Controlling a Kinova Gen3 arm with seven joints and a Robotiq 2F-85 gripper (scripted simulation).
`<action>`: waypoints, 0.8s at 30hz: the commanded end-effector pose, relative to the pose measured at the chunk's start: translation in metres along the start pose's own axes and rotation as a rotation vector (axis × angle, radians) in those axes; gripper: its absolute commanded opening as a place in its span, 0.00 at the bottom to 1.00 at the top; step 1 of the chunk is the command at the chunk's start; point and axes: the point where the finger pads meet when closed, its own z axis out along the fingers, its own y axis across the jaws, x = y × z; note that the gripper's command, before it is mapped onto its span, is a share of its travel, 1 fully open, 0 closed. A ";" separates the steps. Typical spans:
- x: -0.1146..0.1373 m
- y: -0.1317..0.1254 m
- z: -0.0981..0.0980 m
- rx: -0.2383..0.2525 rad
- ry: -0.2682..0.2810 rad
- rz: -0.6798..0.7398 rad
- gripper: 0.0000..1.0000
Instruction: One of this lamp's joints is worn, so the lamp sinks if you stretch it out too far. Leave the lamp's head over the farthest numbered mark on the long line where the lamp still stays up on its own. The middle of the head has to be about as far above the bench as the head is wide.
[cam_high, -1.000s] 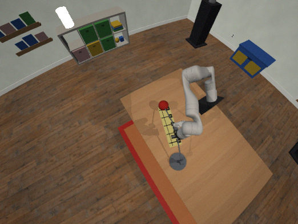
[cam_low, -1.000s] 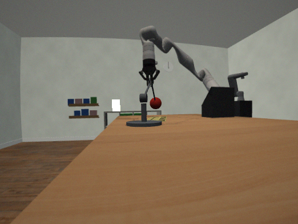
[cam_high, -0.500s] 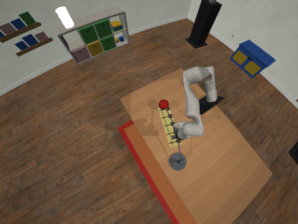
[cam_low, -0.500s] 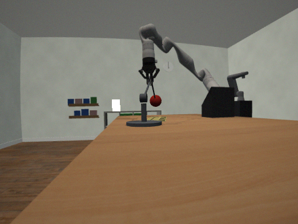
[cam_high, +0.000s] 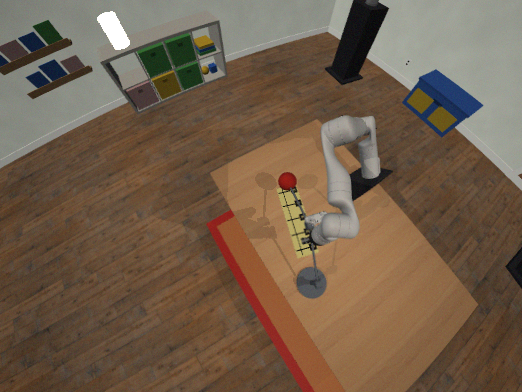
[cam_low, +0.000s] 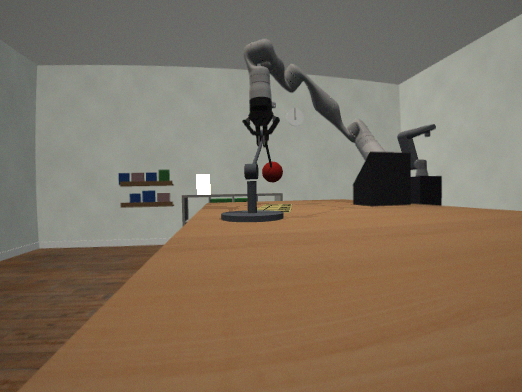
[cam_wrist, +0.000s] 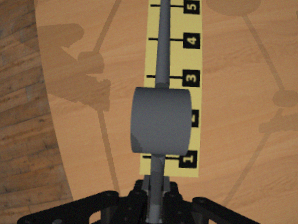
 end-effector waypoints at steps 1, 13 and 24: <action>-0.009 -0.001 -0.015 0.015 -0.030 -0.002 0.00; -0.013 0.000 -0.020 0.011 -0.022 -0.001 0.00; -0.016 0.000 -0.024 0.008 -0.016 -0.001 0.00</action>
